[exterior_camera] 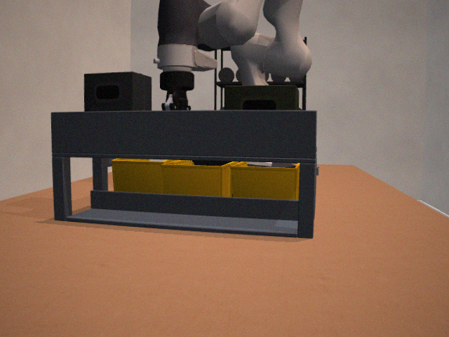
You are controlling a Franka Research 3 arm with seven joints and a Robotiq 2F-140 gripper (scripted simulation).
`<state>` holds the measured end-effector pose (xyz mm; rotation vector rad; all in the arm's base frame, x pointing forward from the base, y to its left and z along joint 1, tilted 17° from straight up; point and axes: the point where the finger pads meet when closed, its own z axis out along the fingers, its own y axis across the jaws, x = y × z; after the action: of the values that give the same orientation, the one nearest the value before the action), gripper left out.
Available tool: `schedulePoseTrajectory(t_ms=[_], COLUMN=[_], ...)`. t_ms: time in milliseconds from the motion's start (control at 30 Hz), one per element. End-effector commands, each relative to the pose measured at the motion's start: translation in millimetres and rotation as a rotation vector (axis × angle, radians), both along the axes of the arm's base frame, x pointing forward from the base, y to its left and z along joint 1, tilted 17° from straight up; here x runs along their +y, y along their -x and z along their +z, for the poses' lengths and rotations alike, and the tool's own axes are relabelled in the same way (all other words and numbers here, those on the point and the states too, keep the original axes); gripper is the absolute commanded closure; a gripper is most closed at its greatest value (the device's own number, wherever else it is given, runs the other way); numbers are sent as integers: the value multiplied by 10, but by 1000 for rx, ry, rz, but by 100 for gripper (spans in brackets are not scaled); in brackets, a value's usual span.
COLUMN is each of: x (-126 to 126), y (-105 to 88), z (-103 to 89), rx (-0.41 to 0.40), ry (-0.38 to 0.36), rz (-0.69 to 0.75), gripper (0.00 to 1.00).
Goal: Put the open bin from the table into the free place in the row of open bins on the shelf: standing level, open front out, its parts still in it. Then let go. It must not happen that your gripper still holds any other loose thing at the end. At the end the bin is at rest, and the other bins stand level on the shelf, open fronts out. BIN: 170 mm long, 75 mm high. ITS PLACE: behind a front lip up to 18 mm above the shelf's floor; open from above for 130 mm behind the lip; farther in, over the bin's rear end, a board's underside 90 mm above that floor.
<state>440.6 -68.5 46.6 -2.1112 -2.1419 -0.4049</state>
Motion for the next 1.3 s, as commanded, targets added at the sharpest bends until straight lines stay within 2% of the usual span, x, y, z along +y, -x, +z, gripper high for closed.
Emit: schedulePoseTrajectory(t_ms=[0,1267], x=[5,10], y=[-9,-176], z=[-4,10], rx=[-2,-2], ry=[1,1], rz=[5,5], gripper=[100,100])
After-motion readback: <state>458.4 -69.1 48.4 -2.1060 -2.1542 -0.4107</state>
